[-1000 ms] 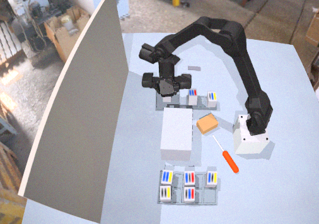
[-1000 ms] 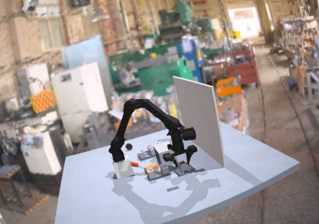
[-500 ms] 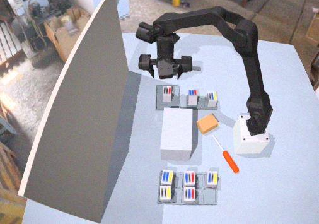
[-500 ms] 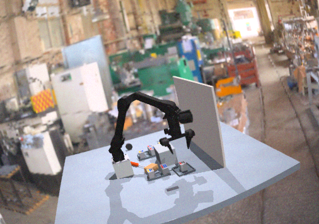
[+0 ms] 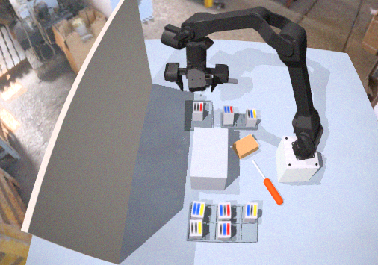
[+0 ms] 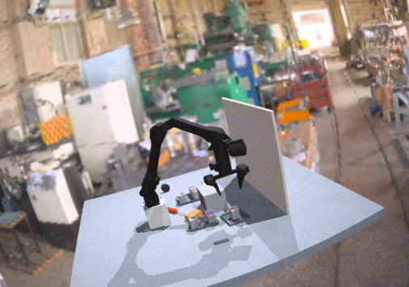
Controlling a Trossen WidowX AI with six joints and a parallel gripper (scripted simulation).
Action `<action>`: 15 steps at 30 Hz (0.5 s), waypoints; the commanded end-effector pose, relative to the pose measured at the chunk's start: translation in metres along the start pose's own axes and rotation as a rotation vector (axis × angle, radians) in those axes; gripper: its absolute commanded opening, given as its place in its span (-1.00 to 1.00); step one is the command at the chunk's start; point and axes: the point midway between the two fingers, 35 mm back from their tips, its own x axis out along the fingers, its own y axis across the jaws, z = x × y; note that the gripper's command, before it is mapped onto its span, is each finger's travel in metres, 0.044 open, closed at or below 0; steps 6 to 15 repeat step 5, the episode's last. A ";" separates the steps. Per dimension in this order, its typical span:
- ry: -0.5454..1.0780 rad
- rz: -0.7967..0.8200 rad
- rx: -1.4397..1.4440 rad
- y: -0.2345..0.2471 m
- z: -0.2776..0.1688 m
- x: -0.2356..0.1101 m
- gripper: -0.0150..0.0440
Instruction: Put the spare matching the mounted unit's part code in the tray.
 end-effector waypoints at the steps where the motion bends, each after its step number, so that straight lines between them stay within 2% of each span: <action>1: 0.003 -0.004 0.000 -0.001 0.000 -0.001 1.00; 15: 0.003 -0.004 0.000 -0.001 0.000 -0.001 1.00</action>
